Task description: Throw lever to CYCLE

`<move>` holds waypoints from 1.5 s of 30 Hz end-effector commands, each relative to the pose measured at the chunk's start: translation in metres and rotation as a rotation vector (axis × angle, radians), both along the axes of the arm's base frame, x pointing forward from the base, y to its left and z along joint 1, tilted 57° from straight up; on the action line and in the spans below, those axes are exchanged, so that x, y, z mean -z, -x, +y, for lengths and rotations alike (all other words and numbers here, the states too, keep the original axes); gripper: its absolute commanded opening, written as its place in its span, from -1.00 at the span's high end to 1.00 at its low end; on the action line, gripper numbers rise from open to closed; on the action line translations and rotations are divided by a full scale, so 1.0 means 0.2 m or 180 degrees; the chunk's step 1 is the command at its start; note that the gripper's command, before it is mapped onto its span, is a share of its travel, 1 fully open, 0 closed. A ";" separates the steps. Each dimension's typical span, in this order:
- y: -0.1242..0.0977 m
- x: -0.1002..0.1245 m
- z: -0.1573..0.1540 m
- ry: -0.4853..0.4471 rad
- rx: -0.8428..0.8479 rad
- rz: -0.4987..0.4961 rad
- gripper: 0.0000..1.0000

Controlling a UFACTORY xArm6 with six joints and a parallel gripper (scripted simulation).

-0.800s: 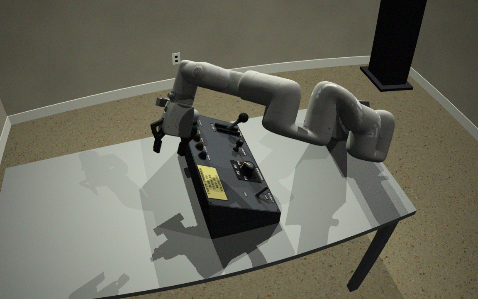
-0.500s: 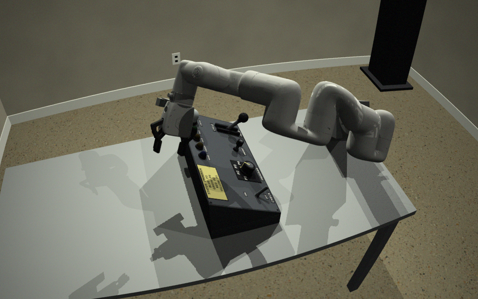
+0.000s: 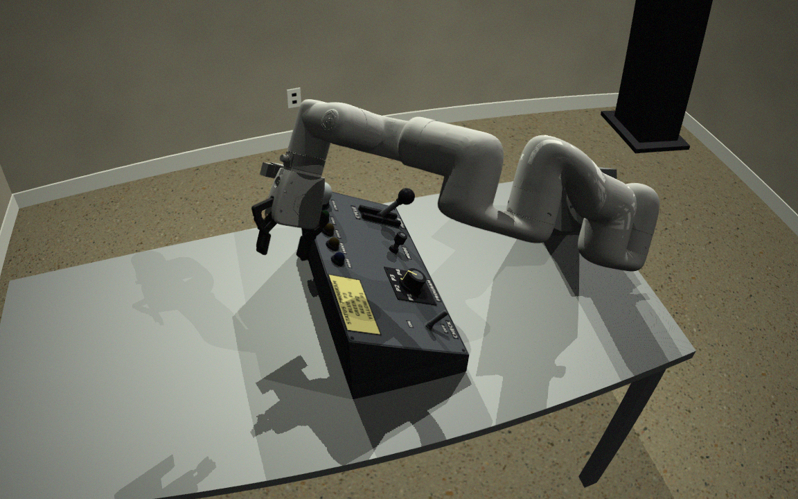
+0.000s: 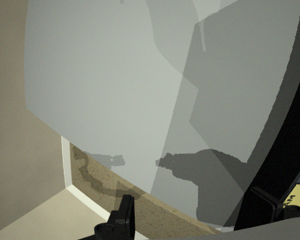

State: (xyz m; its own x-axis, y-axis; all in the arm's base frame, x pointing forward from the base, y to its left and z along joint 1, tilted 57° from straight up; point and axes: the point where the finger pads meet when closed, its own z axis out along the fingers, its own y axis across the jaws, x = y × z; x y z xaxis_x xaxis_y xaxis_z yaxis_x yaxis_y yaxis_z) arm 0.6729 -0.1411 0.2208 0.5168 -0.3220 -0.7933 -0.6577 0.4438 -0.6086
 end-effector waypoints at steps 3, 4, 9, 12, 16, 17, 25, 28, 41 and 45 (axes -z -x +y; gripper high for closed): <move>0.05 -0.04 -0.06 0.0006 0.0011 -0.0009 -1.00; 0.06 -0.05 -0.07 0.0006 0.0011 -0.0009 -1.00; 0.14 -0.09 -0.15 0.0006 0.0011 -0.0009 -1.00; 0.19 -0.12 -0.19 0.0006 0.0011 -0.0009 -1.00; 0.31 -0.18 -0.30 0.0006 0.0011 -0.0009 -1.00; 0.33 -0.20 -0.33 0.0006 0.0011 -0.0009 -1.00; 0.55 -0.33 -0.53 0.0006 0.0011 -0.0009 -1.00; 0.57 -0.34 -0.55 0.0006 0.0011 -0.0009 -1.00; 0.69 -0.41 -0.67 0.0006 0.0011 -0.0009 -1.00; 0.69 -0.41 -0.67 0.0007 0.0011 -0.0010 -1.00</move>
State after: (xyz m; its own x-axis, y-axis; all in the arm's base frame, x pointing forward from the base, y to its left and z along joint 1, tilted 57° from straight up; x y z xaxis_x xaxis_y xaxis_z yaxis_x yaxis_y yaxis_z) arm 0.5344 -0.2730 0.3014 0.5173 -0.3218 -0.7930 -0.6570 0.4445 -0.6089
